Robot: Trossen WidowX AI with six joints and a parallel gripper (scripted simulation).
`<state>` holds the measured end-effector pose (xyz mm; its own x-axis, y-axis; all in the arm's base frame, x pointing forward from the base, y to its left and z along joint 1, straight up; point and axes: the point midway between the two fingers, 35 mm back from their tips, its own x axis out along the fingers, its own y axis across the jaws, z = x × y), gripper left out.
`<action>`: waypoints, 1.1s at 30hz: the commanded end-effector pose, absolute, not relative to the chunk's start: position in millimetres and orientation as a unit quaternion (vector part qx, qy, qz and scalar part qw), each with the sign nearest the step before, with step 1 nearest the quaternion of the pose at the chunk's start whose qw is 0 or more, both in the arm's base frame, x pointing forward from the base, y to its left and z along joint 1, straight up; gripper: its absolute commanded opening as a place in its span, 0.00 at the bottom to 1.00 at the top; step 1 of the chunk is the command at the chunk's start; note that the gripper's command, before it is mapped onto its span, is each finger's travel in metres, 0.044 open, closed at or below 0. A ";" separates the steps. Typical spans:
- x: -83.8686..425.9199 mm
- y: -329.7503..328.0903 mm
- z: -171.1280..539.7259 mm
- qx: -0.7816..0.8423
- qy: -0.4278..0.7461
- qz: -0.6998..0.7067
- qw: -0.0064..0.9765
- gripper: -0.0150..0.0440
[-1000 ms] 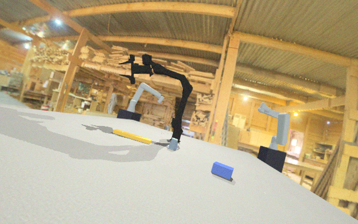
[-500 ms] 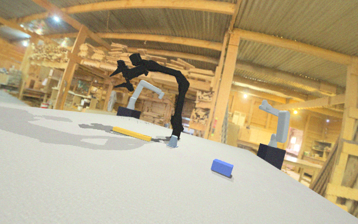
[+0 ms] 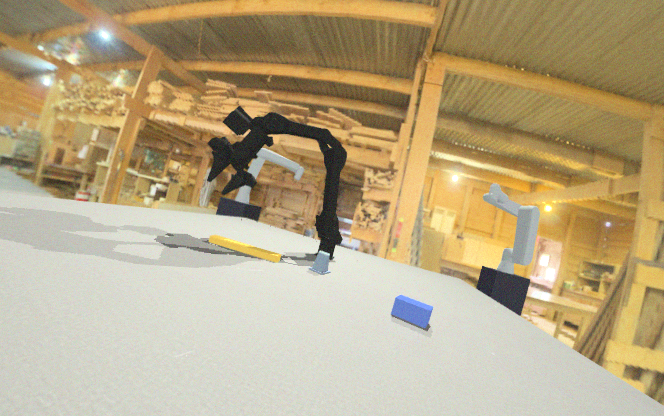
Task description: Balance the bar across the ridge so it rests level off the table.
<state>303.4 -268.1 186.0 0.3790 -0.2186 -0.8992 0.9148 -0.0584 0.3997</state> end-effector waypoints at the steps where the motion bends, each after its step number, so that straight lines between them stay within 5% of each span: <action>1: 304.8 -243.2 162.6 0.533 0.380 -0.462 0.599 0.79; 12: 299.2 -181.7 122.7 0.446 0.536 -0.441 0.565 0.79; 33: 300.3 -181.5 76.8 0.444 0.539 -0.441 0.564 0.79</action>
